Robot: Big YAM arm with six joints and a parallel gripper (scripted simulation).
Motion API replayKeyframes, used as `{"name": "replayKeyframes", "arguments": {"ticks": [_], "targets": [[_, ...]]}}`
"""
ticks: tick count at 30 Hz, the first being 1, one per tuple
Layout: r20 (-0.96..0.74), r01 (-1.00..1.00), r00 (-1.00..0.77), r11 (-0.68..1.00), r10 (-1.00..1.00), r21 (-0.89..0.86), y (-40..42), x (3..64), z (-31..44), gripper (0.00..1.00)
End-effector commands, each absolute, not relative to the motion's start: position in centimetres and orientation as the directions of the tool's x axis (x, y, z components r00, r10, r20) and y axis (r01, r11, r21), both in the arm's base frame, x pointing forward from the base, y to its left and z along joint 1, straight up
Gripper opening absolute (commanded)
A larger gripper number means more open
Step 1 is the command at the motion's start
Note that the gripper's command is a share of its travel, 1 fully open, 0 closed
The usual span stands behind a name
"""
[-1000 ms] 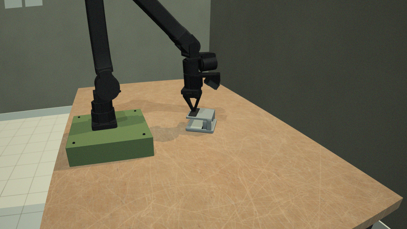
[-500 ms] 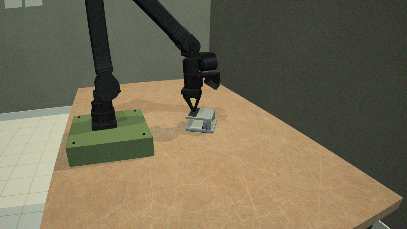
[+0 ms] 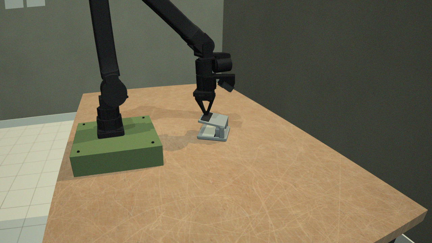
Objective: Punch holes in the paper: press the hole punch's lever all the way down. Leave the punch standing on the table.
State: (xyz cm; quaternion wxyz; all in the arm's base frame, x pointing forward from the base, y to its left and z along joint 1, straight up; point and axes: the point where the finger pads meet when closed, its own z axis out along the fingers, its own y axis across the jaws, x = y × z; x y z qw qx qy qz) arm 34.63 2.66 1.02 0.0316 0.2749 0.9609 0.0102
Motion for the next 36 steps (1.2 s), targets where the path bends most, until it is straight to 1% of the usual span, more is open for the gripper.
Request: {"name": "replayKeyframes", "arguments": {"ticks": [1,17,36], "targets": [[0.026,0.508,-0.861,0.861,0.508,-0.009,3.1,32.5,-0.5,0.0],[0.017,0.521,-0.854,0.854,0.521,-0.001,2.4,33.7,2.1,0.0],[-0.008,0.523,-0.852,0.852,0.523,0.016,2.4,34.7,3.3,0.0]]}}
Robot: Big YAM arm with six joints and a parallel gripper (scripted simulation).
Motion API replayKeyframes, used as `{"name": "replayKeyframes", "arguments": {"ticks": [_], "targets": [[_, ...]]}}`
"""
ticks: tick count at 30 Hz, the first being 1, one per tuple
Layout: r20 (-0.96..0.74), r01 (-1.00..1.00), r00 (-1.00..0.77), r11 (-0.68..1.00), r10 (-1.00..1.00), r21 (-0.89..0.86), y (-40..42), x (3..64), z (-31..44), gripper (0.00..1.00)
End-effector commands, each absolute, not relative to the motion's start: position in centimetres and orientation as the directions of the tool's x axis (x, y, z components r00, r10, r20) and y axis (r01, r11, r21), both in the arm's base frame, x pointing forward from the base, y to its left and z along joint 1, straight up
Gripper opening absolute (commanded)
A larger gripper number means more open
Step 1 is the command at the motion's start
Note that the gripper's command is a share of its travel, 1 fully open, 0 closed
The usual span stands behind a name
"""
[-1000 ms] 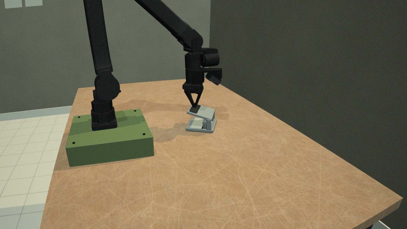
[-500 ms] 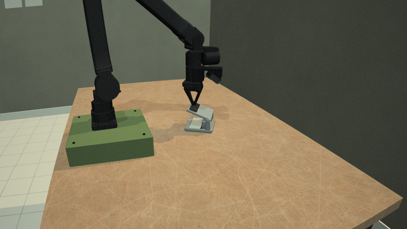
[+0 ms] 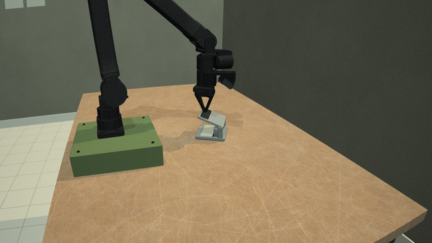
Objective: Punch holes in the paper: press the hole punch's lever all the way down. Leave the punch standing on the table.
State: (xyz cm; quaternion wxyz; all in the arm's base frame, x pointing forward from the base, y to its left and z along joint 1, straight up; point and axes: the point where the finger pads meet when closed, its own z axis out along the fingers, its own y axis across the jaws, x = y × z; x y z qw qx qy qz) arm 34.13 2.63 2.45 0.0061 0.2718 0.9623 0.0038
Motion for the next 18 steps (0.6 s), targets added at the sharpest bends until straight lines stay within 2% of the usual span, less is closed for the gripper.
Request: {"name": "replayKeyframes", "arguments": {"ticks": [1,18], "targets": [[-0.008,0.523,-0.852,0.852,0.523,0.016,2.4,34.74,3.34,0.0],[-0.023,0.523,-0.852,0.852,0.524,0.026,2.43,35.3,4.18,0.0]]}}
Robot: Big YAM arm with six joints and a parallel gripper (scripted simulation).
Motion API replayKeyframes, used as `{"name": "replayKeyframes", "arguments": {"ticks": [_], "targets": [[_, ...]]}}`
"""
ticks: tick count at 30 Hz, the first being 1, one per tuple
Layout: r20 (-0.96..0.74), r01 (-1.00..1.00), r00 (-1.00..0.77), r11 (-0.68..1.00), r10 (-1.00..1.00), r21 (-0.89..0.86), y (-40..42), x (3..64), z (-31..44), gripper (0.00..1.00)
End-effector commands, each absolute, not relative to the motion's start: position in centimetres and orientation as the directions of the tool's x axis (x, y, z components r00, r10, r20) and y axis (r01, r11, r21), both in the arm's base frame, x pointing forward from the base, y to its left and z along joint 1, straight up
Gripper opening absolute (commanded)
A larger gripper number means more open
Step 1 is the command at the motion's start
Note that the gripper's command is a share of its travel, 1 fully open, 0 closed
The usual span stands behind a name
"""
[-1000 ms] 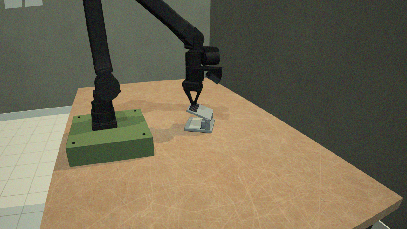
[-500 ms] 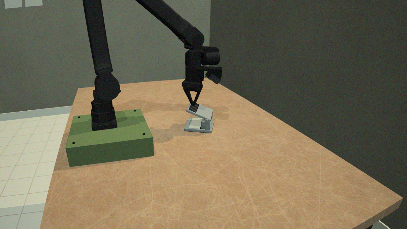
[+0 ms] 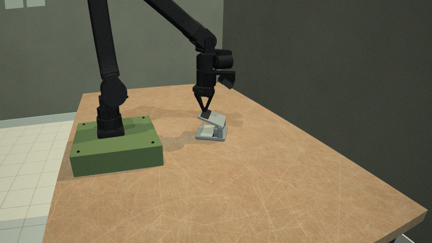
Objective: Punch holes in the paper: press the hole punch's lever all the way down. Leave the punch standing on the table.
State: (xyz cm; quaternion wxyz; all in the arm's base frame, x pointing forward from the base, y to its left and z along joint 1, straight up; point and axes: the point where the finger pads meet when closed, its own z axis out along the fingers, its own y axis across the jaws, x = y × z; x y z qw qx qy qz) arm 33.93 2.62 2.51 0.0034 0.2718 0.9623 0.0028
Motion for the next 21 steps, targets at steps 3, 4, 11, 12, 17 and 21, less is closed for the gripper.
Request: {"name": "replayKeyframes", "arguments": {"ticks": [3,4,11,12,17,21], "targets": [[-0.03,0.523,-0.851,0.852,0.524,0.031,2.4,35.6,4.8,0.0],[-0.03,0.523,-0.851,0.852,0.524,0.031,2.4,35.6,4.8,0.0],[-0.037,0.523,-0.851,0.852,0.524,0.035,2.4,35.8,6.4,0.0],[-0.038,0.523,-0.851,0.852,0.524,0.036,2.4,35.8,6.7,0.0],[-0.041,0.523,-0.851,0.852,0.524,0.038,2.4,35.8,8.3,0.0],[-0.042,0.523,-0.851,0.852,0.524,0.038,2.4,35.8,9.2,0.0]]}}
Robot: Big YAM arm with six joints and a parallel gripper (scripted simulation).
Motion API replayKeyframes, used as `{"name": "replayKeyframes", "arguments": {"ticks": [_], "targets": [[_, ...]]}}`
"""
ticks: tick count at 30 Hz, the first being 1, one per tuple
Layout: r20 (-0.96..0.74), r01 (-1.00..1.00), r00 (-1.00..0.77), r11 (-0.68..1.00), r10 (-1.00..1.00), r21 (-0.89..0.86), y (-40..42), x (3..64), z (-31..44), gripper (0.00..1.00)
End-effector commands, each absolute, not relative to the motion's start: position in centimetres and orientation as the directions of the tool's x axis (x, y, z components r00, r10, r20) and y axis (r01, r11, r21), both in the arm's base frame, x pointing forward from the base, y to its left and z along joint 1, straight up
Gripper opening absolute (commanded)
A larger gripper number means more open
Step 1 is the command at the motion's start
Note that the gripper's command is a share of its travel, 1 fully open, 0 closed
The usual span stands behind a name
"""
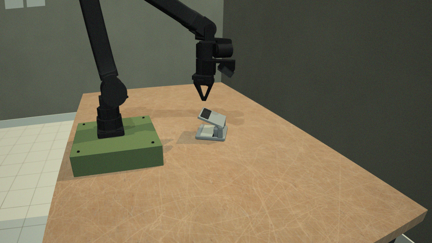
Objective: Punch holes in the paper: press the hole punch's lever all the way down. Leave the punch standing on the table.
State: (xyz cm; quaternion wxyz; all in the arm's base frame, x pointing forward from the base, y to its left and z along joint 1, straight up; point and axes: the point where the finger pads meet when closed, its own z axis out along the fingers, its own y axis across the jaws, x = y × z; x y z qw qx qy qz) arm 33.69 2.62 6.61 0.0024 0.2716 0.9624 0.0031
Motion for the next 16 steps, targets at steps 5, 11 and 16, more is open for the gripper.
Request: {"name": "replayKeyframes", "arguments": {"ticks": [5,11,16], "targets": [[-0.039,0.524,-0.85,0.851,0.525,0.036,2.3,35.8,10.2,0.0],[-0.043,0.524,-0.85,0.851,0.525,0.039,2.3,35.8,11.5,0.0],[-0.043,0.524,-0.85,0.851,0.525,0.039,2.3,35.8,11.6,0.0]]}}
